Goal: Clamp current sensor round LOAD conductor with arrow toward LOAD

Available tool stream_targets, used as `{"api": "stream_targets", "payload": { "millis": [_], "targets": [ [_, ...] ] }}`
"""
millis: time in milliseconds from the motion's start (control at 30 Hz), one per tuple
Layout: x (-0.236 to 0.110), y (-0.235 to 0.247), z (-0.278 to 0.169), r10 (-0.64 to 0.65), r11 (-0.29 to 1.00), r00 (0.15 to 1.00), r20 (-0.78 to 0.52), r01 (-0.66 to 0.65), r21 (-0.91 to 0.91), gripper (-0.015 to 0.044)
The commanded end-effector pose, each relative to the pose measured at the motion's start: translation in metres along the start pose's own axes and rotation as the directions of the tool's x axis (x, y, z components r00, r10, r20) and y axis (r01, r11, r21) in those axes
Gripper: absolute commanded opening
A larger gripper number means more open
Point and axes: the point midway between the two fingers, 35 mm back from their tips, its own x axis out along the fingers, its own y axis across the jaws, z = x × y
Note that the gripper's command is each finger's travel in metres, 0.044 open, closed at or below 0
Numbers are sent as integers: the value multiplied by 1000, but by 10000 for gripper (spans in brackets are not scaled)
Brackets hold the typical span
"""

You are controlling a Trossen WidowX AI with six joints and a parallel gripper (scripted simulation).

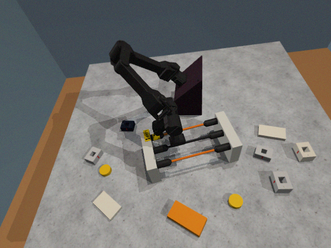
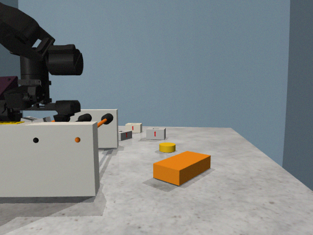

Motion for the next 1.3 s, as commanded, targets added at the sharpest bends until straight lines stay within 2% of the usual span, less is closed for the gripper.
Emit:
{"api": "stream_targets", "payload": {
  "millis": [0, 567, 933, 1267],
  "targets": [
    [0, 0, 0, 0, 1000, 1000, 0, 0, 2, 400],
    [0, 0, 0, 0, 1000, 1000, 0, 0, 2, 287],
    [0, 0, 0, 0, 1000, 1000, 0, 0, 2, 0],
    [0, 0, 0, 0, 1000, 1000, 0, 0, 2, 0]
  ]
}}
